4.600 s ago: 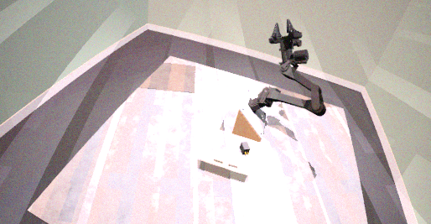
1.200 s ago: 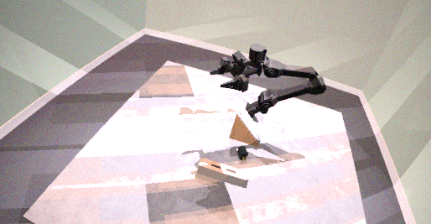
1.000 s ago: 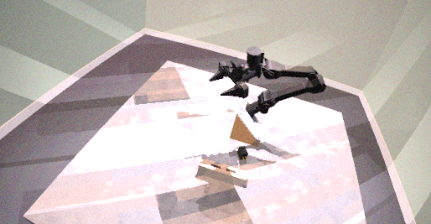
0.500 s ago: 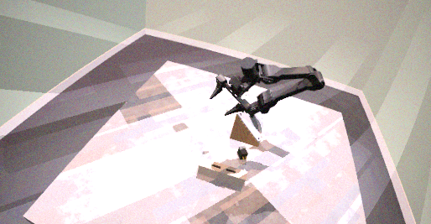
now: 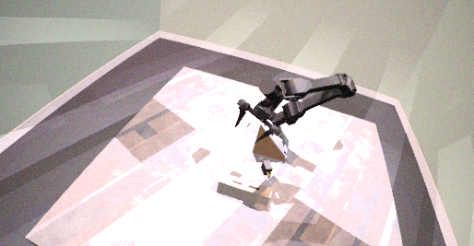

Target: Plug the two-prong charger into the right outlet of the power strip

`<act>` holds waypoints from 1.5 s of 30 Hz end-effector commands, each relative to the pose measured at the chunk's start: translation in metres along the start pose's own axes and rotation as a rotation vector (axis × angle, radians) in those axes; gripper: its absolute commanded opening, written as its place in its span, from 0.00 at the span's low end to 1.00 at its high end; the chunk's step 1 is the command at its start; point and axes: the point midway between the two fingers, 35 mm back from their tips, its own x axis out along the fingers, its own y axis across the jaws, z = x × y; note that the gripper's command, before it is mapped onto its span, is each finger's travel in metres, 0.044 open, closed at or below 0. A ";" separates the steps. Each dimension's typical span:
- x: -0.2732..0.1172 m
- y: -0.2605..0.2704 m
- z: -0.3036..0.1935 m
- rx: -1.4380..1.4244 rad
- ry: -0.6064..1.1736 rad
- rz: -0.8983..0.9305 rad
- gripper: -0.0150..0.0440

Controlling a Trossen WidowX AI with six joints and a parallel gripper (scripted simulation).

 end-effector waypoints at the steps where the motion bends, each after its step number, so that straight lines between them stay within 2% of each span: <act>1: 0.008 0.011 -0.005 -0.055 0.052 0.042 1.00; 32: 0.037 0.111 -0.071 -0.551 0.477 0.415 1.00; 45: 0.034 0.131 -0.091 -0.647 0.561 0.501 1.00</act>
